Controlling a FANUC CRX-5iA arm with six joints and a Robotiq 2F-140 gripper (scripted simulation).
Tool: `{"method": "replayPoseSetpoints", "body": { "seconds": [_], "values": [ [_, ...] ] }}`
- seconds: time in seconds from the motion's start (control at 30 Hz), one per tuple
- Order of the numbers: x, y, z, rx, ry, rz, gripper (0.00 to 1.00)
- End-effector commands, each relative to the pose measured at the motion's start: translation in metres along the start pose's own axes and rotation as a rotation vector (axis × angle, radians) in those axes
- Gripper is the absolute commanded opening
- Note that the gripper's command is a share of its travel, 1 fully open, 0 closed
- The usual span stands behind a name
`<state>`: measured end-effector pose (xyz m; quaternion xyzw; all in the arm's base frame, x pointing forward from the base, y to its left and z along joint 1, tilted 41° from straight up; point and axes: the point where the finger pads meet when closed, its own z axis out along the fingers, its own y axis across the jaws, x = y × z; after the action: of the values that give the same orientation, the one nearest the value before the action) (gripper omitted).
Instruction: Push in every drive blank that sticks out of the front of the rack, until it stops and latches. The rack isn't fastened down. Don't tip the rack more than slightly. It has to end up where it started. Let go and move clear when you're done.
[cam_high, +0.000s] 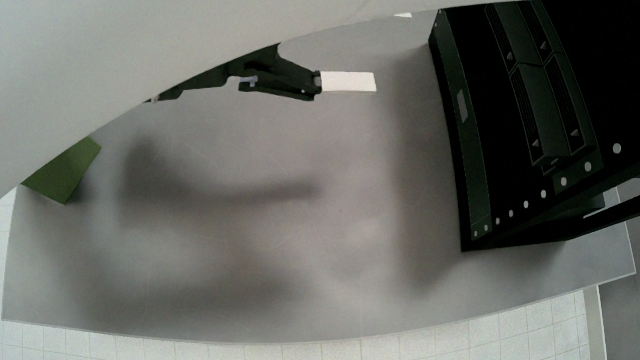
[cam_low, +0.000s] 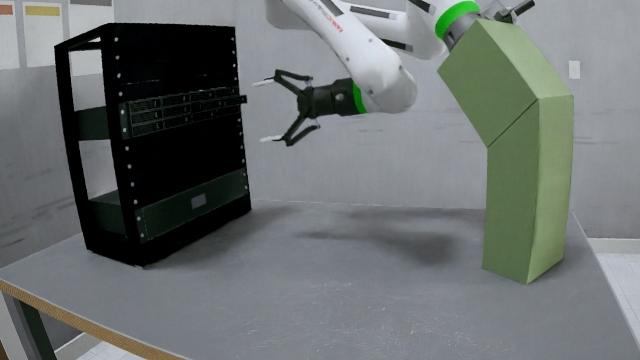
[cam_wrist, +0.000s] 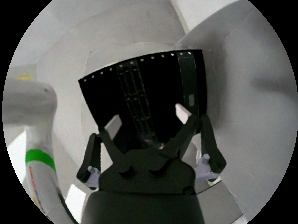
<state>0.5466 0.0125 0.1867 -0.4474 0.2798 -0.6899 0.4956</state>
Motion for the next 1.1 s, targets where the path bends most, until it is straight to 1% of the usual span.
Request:
{"method": "replayPoseSetpoints", "body": {
  "seconds": [0.0, 0.1, 0.17, 0.47, 1.07],
  "values": [
    [0.012, -0.012, -0.006, 0.041, 0.028, -0.019, 1.0],
    [0.017, -0.018, -0.01, 0.063, 0.043, -0.031, 1.0],
    [0.017, -0.018, -0.01, 0.063, 0.043, -0.031, 1.0],
    [0.027, -0.029, -0.017, 0.099, 0.066, -0.051, 1.0],
    [0.029, -0.031, -0.019, 0.107, 0.071, -0.056, 1.0]
  ]
}}
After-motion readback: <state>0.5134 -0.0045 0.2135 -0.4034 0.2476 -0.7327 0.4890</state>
